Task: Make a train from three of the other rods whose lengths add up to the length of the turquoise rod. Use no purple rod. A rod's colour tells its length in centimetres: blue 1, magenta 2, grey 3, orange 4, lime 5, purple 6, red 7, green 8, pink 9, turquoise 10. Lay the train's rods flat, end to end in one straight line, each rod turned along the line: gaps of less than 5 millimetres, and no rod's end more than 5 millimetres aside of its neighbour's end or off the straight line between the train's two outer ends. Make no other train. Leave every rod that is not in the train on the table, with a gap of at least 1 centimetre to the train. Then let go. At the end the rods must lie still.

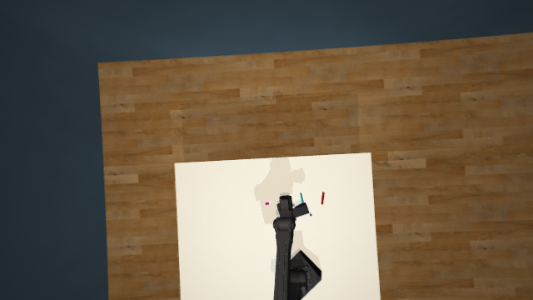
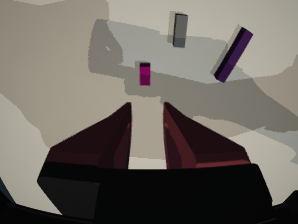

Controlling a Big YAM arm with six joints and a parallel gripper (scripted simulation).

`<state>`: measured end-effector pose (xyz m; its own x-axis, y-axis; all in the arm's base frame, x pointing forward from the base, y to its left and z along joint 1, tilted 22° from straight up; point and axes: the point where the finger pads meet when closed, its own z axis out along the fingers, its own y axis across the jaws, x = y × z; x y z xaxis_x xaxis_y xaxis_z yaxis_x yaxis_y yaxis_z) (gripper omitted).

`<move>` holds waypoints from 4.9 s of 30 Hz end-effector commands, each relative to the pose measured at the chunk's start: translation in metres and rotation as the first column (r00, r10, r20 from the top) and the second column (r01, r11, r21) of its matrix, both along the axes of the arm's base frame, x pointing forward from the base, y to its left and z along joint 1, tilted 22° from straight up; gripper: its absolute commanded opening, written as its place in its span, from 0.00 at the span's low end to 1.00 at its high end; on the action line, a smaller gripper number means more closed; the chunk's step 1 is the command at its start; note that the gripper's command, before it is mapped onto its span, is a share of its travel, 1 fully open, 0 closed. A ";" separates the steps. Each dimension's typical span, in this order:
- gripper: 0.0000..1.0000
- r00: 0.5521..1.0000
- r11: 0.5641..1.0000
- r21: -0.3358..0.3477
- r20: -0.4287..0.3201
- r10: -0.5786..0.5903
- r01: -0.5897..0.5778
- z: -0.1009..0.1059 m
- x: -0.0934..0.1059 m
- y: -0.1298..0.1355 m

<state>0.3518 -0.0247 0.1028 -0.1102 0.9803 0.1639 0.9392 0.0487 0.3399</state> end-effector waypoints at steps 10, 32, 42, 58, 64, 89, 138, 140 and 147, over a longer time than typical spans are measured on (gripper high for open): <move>0.23 1.000 1.000 -0.004 0.007 -0.004 0.004 -0.007 0.007 0.003; 0.23 1.000 1.000 -0.004 0.006 -0.002 0.002 -0.036 0.017 0.010; 0.23 1.000 1.000 -0.004 0.005 -0.002 0.002 -0.045 0.021 0.013; 0.23 1.000 1.000 -0.004 0.006 -0.002 0.002 -0.049 0.022 0.013; 0.23 1.000 1.000 -0.004 0.005 -0.002 0.002 -0.049 0.022 0.013; 0.23 1.000 1.000 -0.004 0.005 -0.002 0.002 -0.049 0.022 0.013; 0.23 1.000 1.000 -0.006 0.023 -0.002 0.003 -0.043 0.019 0.017; 0.23 1.000 1.000 -0.005 0.019 -0.002 0.002 -0.045 0.018 0.018; 0.23 1.000 1.000 -0.007 0.021 -0.004 0.004 -0.044 0.018 0.016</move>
